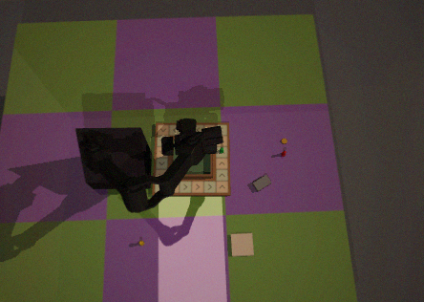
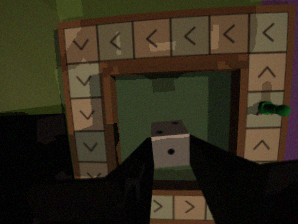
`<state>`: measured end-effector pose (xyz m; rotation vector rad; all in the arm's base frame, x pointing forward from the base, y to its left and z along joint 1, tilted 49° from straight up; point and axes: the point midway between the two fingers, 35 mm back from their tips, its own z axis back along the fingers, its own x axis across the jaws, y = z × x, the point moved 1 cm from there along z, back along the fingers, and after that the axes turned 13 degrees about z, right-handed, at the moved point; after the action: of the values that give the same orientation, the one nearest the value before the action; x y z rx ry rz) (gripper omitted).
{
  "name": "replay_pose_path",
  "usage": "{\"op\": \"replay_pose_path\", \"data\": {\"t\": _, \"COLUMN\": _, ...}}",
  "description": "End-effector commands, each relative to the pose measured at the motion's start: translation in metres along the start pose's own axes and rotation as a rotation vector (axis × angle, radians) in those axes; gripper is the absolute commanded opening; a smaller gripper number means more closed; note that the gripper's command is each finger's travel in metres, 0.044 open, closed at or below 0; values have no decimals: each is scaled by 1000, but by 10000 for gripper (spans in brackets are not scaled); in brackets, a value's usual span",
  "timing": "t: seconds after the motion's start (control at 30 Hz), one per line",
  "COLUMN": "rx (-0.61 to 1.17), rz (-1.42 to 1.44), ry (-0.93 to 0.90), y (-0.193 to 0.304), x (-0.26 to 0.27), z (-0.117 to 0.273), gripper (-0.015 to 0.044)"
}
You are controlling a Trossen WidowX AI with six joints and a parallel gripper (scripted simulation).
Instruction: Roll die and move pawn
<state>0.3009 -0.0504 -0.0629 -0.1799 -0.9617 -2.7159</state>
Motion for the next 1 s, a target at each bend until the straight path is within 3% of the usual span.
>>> {"op": "replay_pose_path", "data": {"t": 0.0, "rx": -131, "rz": 6, "ry": 9, "y": 1, "x": 2, "z": -3, "gripper": 0}}
{"op": "replay_pose_path", "data": {"t": 0.53, "rx": -625, "rz": 13, "ry": 199, "y": 3, "x": 5, "z": -10, "gripper": 0}}
{"op": "replay_pose_path", "data": {"t": 0.67, "rx": -642, "rz": 13, "ry": 212, "y": 5, "x": 5, "z": -7, "gripper": 0}}
{"op": "replay_pose_path", "data": {"t": 0.8, "rx": -642, "rz": 12, "ry": 214, "y": 29, "x": 2, "z": 27, "gripper": 0}}
{"op": "replay_pose_path", "data": {"t": 0.97, "rx": -642, "rz": 12, "ry": 214, "y": 30, "x": 4, "z": 29, "gripper": 0}}
